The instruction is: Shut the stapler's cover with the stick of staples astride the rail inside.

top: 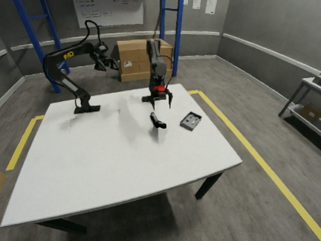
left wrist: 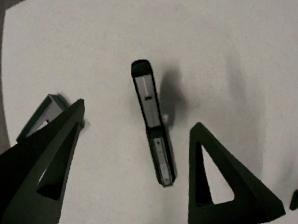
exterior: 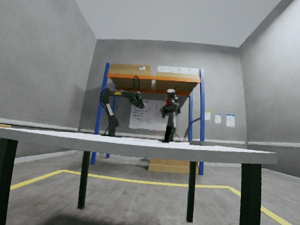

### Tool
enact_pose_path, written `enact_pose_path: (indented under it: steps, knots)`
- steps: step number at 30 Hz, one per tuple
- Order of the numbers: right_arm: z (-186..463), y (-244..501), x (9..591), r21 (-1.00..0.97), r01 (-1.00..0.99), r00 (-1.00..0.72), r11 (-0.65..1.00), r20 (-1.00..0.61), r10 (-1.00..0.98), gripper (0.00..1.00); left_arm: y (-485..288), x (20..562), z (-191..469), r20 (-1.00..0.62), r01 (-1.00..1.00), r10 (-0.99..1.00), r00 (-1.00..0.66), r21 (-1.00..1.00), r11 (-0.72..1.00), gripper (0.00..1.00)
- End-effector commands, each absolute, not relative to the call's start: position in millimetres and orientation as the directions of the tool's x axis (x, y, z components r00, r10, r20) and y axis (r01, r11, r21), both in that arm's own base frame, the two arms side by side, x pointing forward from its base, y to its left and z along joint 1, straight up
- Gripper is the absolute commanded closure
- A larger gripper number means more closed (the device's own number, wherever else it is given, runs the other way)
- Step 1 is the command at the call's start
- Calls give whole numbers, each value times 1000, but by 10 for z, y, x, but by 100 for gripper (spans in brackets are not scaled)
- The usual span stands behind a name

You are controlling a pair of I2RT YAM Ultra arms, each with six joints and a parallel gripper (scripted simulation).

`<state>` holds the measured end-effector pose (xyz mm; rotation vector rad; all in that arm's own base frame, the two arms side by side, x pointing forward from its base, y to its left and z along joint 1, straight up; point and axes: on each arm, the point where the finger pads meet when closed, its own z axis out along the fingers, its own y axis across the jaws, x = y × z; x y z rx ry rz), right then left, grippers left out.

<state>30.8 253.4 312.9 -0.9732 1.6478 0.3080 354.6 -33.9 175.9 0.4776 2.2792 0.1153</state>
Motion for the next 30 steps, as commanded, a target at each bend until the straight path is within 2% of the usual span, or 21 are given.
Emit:
enact_pose_path:
  steps: [1, 4, 5, 11, 16, 18, 30]
  knots:
    - [3156, 2543, 344, -292, -706, -9, 645, -907, -421, 0, -310, 3639, 1965, -727, 271, 357, -587, 240, 932, 11]
    - [3099, 2591, 295, -290, -732, -19, 617, -896, -444, 0, -298, 3557, 1822, -679, 260, 333, -655, 212, 942, 45]
    - [3047, 2615, 283, -295, -745, -24, 599, -884, -466, 0, -301, 3525, 1780, -656, 250, 317, -685, 197, 948, 50]
    - [2806, 2821, 414, -271, -822, -83, 500, -812, -577, 0, -299, 3465, 1628, -467, 148, 181, -865, 107, 983, 50]
    - [2739, 3006, 586, -239, -878, -73, 415, -789, -609, 0, -328, 3548, 1591, -316, 64, 77, -946, 51, 997, 50]
    - [2739, 3006, 586, -239, -878, -73, 415, -789, -609, 0, -328, 3548, 1591, -316, 64, 77, -946, 51, 997, 50]
    - [2877, 3099, 1459, -255, -891, -2, 376, -825, -566, 0, -358, 3767, 1510, -49, -96, -96, -994, -2, 995, 50]
